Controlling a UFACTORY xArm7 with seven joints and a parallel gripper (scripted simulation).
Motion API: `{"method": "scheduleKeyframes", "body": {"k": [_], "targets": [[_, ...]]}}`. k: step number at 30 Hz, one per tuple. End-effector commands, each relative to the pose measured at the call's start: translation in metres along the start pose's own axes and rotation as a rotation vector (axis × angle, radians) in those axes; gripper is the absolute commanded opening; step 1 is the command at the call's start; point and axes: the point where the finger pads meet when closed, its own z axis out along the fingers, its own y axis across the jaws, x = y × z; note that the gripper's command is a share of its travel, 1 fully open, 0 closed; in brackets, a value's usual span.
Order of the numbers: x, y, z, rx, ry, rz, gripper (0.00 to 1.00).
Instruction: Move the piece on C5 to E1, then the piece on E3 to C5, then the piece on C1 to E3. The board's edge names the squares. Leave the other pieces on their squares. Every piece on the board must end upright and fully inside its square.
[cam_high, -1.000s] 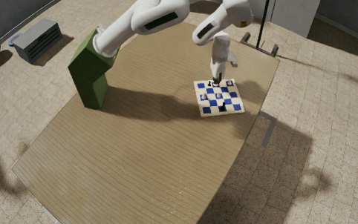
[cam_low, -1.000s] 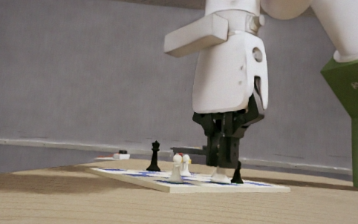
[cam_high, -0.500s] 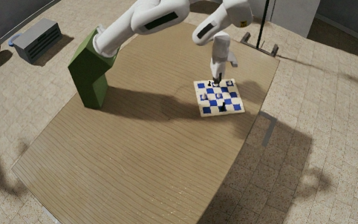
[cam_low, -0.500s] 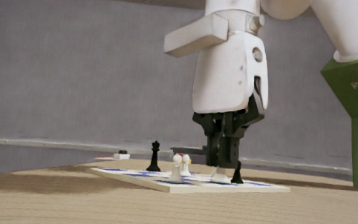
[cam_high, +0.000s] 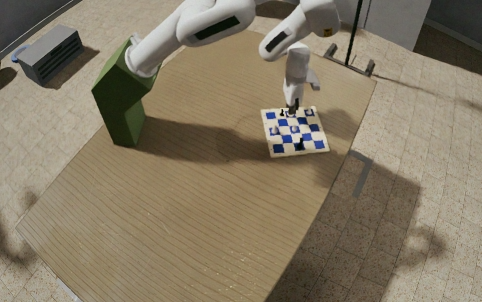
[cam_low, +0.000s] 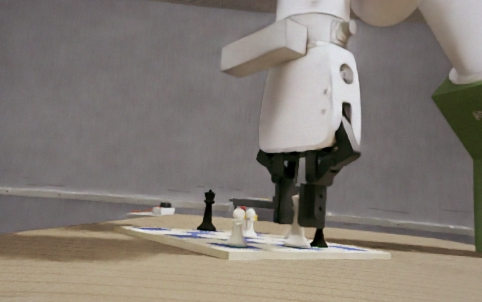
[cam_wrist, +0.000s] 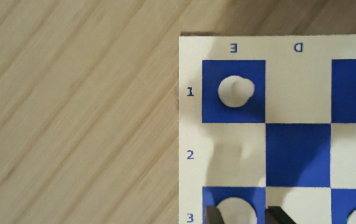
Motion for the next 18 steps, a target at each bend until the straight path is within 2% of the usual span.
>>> {"method": "scheduleKeyframes", "body": {"k": [1, 2, 3, 18], "targets": [[0.0011, -0.0005, -0.0007, 0.000, 0.002, 0.000, 0.34], [0.0011, -0.0005, -0.0007, 0.000, 0.002, 0.000, 0.34], [0.0011, -0.0005, -0.0007, 0.000, 0.002, 0.000, 0.43], [0.0011, -0.0005, -0.0028, 0.000, 0.002, 0.000, 0.43]]}}
